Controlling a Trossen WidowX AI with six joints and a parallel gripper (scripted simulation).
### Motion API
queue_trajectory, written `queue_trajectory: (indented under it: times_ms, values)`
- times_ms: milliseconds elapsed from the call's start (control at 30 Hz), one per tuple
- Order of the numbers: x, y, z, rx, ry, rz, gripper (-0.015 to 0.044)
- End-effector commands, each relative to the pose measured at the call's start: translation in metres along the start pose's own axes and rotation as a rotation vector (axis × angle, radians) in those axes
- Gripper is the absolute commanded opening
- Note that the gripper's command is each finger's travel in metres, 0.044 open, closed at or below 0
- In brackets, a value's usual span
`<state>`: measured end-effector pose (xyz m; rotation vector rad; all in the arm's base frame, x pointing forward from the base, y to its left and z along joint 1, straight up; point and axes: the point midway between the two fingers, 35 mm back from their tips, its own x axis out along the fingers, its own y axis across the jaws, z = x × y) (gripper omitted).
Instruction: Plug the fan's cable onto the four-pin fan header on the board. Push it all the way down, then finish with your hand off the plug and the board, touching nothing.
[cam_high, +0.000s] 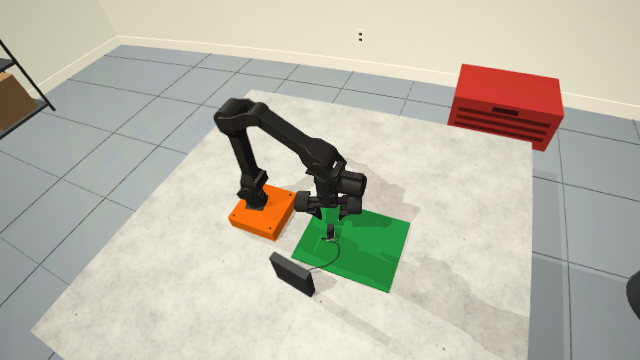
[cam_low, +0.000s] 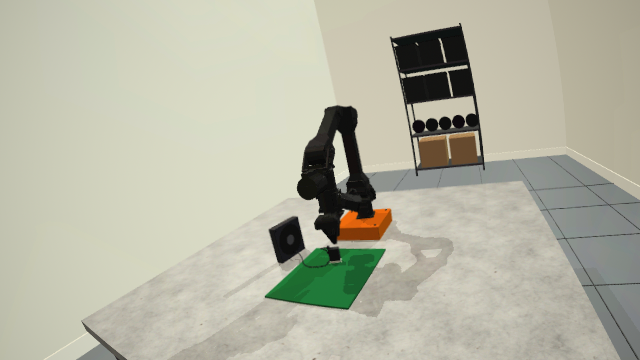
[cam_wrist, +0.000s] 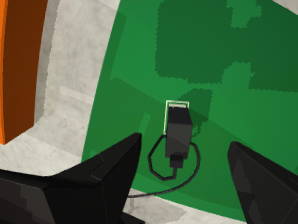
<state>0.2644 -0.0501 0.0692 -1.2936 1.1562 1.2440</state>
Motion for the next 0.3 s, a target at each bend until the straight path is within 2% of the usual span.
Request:
queue_trajectory:
  times_ms: [0, 167, 267]
  values:
    - [-0.002, -0.001, 0.036, -0.011, -0.006, 0.002, 0.0260]
    - [-0.003, 0.008, 0.097, -0.011, -0.012, 0.002, 0.0260]
    - [-0.003, 0.014, 0.114, -0.011, -0.014, 0.003, 0.0260]
